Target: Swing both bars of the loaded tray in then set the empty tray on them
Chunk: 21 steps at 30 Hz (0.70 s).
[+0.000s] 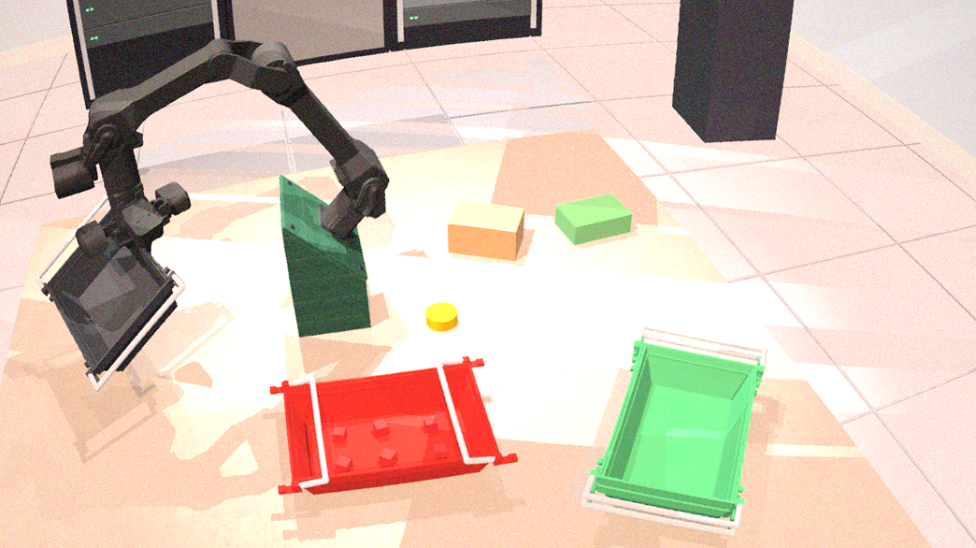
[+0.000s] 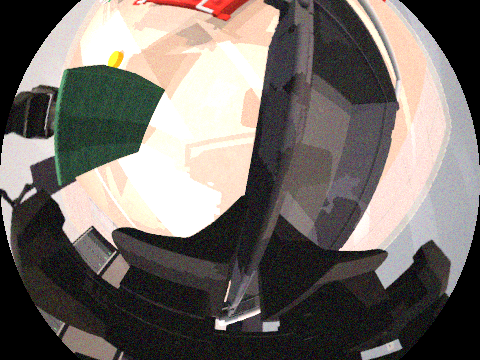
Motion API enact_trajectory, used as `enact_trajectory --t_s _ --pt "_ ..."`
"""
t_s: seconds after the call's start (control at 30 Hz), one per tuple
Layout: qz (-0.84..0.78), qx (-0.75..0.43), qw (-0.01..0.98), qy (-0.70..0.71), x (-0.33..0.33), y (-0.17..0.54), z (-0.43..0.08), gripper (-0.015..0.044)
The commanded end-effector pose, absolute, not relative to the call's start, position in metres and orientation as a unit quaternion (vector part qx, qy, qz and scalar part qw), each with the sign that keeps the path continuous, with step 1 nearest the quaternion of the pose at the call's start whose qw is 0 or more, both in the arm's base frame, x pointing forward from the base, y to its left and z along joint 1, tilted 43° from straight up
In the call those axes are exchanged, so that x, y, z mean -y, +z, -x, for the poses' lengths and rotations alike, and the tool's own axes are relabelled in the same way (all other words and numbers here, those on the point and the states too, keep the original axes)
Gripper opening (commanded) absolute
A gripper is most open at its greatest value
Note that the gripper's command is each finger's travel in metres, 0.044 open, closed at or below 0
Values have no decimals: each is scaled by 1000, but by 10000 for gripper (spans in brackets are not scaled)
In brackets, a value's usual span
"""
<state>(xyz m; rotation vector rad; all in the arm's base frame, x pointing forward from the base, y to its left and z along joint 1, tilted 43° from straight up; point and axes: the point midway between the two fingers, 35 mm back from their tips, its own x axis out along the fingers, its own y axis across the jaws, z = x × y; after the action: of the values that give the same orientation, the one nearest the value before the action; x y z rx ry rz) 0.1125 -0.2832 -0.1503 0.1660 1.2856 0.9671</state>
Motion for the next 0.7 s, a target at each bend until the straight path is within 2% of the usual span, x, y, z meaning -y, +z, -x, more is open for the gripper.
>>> enact_trajectory --t_s 0.0,0.33,0.67 --pt "-63 -577 695 425 292 -147 -114 0" --pt "-62 -577 695 425 291 -147 -115 0" --pt "-10 -556 697 452 281 -118 -158 0"
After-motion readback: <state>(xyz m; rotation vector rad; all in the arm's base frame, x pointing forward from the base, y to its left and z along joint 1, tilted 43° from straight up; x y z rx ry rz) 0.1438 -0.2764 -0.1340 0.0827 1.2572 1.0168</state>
